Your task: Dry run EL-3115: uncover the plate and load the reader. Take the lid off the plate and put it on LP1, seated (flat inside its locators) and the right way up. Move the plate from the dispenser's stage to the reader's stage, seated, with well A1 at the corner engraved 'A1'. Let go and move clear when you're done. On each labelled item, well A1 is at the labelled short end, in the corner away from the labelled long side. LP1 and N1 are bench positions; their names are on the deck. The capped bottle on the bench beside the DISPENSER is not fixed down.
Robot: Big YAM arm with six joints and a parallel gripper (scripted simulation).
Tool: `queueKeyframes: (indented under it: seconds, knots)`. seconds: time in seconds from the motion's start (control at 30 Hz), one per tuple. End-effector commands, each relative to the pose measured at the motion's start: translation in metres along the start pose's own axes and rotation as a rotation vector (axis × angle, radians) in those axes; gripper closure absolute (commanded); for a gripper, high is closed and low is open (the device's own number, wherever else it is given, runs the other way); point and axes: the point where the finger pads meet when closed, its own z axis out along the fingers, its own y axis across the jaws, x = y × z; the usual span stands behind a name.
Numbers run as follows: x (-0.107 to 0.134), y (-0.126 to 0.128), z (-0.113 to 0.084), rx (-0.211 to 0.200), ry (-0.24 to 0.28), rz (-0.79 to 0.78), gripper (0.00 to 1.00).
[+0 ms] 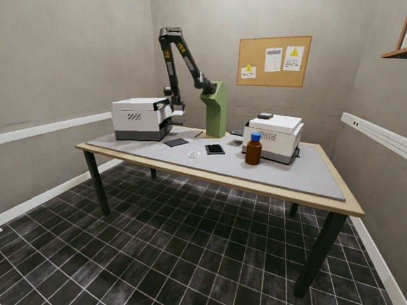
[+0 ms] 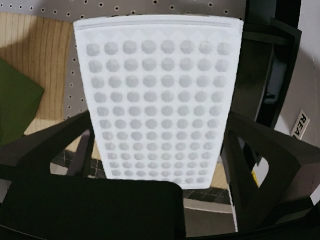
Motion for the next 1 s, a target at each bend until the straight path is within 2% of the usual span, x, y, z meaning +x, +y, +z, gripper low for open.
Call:
queueKeyframes:
  seconds: [0.0, 0.1, 0.17, 0.27, 0.7, 0.97]
  knots:
    - [0.013, -0.01, -0.009, 0.009, 0.014, -0.012, 0.14]
    - [0.021, -0.008, -0.015, 0.053, -0.002, -0.002, 0.14]
    - [0.025, -0.004, -0.018, 0.067, -0.01, 0.007, 0.14]
    - [0.026, -0.007, -0.02, 0.049, -0.007, -0.003, 0.14]
    - [0.011, -0.021, -0.019, 0.059, -0.014, -0.024, 0.14]
    - [0.012, -0.006, -0.012, 0.03, -0.02, 0.002, 0.14]
